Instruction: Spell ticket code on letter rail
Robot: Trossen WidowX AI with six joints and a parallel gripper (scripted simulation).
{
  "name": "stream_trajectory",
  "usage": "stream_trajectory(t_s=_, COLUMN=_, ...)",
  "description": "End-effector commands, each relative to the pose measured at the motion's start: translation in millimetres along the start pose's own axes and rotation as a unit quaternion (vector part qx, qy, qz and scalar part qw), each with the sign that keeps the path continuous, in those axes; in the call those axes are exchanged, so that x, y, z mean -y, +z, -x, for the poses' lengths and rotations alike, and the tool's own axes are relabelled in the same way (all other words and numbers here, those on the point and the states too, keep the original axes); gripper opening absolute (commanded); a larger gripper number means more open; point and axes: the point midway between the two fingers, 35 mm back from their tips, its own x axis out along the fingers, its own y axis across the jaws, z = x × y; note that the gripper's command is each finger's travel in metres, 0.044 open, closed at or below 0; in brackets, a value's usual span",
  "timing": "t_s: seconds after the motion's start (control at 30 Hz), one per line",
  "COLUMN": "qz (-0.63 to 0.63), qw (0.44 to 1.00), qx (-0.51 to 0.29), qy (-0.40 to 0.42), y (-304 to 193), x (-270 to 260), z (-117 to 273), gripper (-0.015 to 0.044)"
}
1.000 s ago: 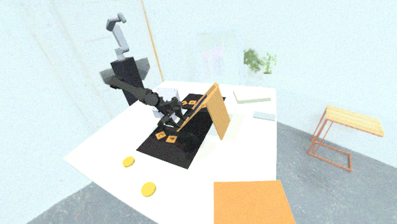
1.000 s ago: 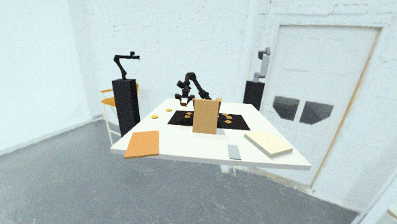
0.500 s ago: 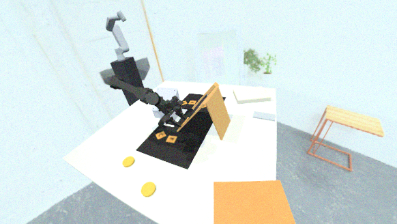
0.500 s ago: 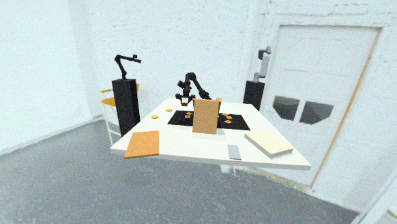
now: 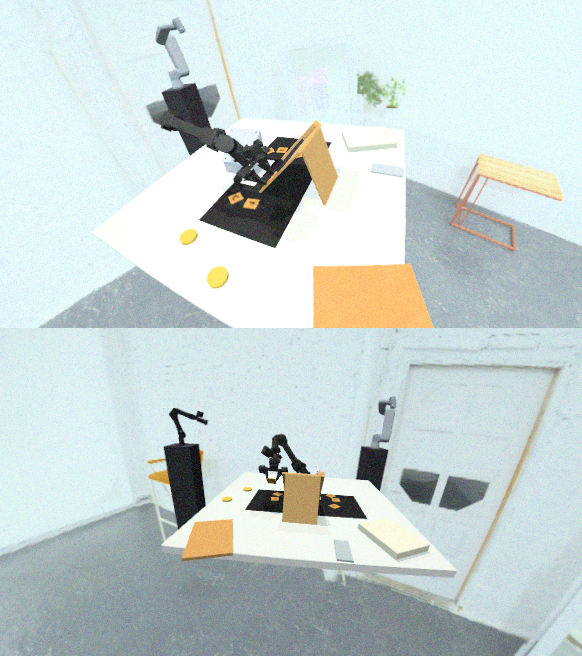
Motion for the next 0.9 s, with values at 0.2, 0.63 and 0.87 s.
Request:
stream_trajectory(t_s=0.2, qz=-0.002, qw=1.000, qx=-0.002, qy=-0.002, y=-1, x=-5, z=-1, gripper=0.0000)
stream_trajectory(t_s=0.63, qz=-0.002, qw=1.000, qx=-0.002, qy=-0.002, y=-1, x=-11, z=-1, gripper=0.0000)
stream_trajectory(t_s=0.87, qz=-0.002, qw=1.000, qx=-0.002, qy=-0.002, y=-1, x=-15, z=-1, gripper=0.0000)
